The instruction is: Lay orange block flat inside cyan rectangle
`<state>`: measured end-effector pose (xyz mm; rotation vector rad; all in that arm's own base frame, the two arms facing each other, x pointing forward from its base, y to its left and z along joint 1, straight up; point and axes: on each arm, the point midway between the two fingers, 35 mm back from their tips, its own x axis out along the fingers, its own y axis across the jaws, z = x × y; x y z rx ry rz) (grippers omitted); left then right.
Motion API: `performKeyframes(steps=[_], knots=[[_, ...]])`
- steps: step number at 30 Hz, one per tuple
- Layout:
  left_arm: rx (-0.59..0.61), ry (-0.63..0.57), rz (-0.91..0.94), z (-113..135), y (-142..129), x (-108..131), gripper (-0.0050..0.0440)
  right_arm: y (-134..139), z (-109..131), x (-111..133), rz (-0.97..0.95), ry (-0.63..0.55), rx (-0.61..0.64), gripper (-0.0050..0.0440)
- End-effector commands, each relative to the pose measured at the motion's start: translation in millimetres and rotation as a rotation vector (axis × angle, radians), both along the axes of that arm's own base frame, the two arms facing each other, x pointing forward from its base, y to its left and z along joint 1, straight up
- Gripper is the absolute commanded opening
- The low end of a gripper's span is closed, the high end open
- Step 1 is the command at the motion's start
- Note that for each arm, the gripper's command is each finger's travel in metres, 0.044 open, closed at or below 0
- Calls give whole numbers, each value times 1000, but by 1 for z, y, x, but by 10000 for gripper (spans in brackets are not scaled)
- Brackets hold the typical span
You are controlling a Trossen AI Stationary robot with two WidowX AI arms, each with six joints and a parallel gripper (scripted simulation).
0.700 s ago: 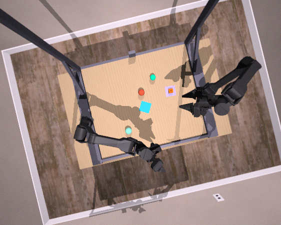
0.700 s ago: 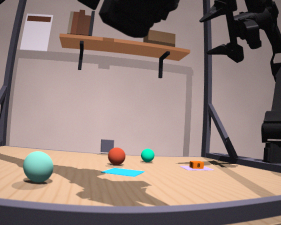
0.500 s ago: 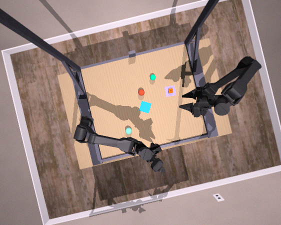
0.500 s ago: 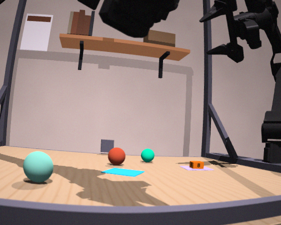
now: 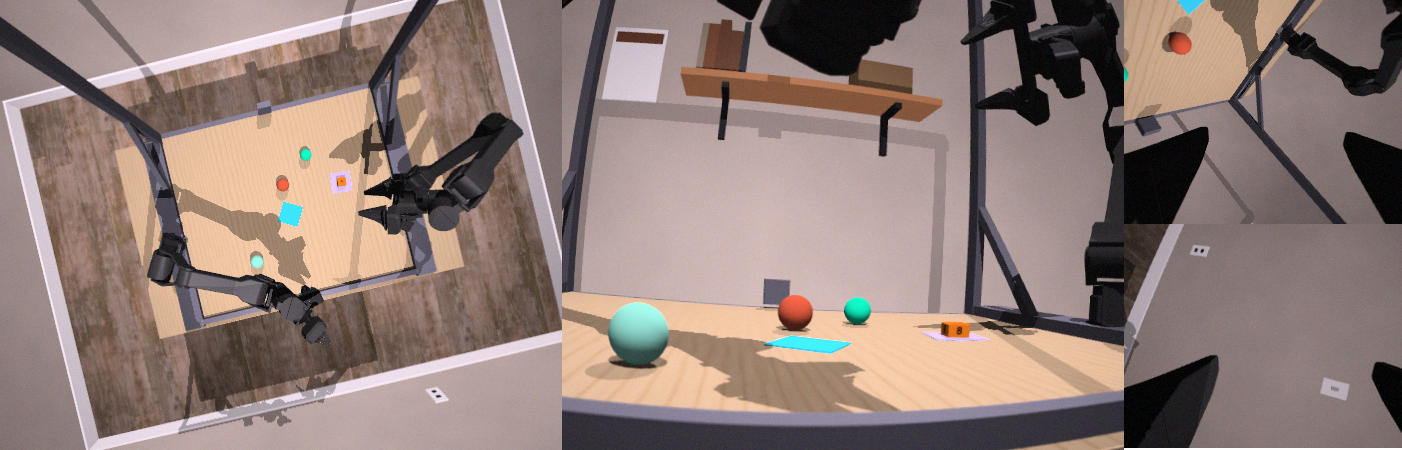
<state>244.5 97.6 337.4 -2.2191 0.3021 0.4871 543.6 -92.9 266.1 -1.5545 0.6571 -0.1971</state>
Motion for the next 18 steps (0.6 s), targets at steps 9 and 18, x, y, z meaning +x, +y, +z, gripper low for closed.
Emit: performKeyframes(steps=[9, 18], knots=[[113, 28, -129, -20, -7, -2, 440, 105, 33, -23, 180, -120, 397, 440], [236, 52, -270, -36, -16, -4, 440, 191, 42, -60, 286, -99, 776, 440]])
